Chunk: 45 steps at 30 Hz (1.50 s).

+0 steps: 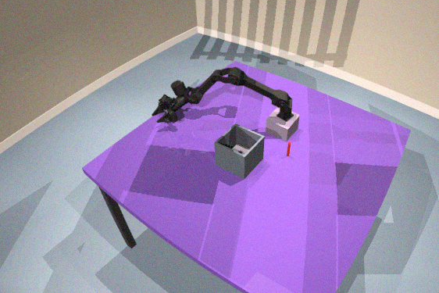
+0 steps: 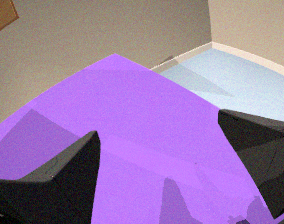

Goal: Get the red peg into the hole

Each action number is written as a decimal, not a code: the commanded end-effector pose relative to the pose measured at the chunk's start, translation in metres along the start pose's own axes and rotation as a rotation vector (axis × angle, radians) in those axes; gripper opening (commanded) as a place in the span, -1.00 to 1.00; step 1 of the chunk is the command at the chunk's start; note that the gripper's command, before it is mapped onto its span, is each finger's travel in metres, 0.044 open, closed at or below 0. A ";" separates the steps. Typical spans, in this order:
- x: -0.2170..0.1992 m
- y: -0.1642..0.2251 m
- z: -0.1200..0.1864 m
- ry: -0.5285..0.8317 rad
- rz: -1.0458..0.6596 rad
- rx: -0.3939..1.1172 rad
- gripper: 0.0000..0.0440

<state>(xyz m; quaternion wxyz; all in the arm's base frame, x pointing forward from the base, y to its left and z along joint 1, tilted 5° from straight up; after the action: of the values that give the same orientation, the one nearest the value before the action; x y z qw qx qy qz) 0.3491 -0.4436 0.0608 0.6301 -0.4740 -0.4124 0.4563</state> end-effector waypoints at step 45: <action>0.305 -0.131 -0.069 -0.389 0.348 0.173 0.99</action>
<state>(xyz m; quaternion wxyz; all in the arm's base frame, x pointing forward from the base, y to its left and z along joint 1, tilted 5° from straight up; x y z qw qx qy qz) 0.5136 -0.1962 0.2020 0.4744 -0.4078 -0.3942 0.6732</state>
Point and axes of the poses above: the point midway between the two fingers, 35 mm back from their tips, its own z axis back along the fingers, its own x axis across the jaws, y = z × x, the point moved 10 cm from there along z, back along the fingers, and after that the axes turned 5 degrees about z, right-handed, at the moved point
